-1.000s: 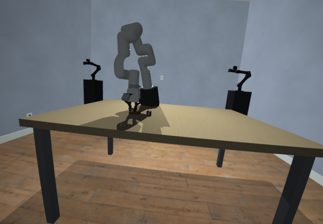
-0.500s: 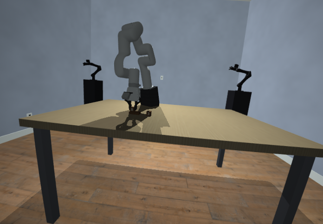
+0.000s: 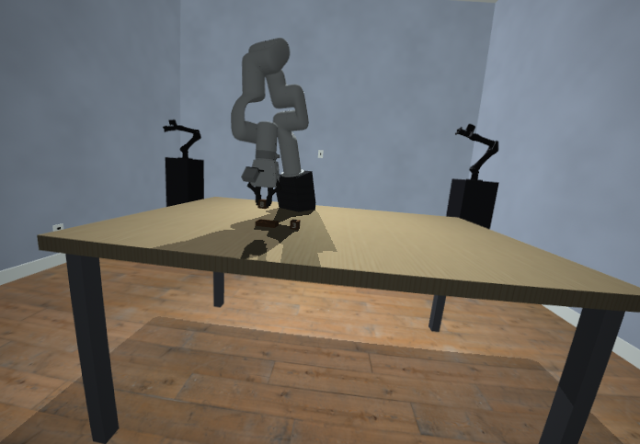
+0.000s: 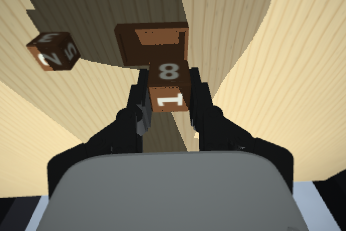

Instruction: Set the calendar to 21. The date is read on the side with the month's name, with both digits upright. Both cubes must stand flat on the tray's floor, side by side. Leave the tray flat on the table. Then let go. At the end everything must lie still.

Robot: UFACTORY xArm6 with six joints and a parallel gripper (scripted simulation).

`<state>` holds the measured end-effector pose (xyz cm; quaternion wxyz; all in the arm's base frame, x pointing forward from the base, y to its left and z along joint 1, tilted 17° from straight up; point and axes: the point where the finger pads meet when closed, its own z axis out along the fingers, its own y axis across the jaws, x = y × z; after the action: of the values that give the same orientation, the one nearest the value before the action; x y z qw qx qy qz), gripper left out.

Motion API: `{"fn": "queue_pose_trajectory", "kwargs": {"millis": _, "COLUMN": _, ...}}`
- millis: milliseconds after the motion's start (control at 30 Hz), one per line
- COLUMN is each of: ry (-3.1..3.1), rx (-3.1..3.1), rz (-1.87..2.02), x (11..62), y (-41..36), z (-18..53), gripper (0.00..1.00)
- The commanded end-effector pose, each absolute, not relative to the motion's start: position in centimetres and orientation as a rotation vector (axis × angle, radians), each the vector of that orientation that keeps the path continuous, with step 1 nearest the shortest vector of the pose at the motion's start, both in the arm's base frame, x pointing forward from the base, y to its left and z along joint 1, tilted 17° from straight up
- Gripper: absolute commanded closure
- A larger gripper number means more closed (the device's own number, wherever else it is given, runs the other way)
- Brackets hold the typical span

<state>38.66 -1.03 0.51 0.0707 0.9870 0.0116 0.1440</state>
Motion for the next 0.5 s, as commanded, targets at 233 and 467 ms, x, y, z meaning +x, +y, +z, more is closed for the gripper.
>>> {"fn": "queue_pose_trajectory", "kwargs": {"millis": 233, "ry": 0.036, "rx": 2.976, "rz": 0.399, "x": 37.9, "y": -0.6, "z": 3.6, "gripper": 0.71}}
{"fn": "queue_pose_trajectory", "kwargs": {"millis": 467, "ry": 0.036, "rx": 2.976, "rz": 0.399, "x": 37.6, "y": -0.5, "z": 4.5, "gripper": 0.71}}
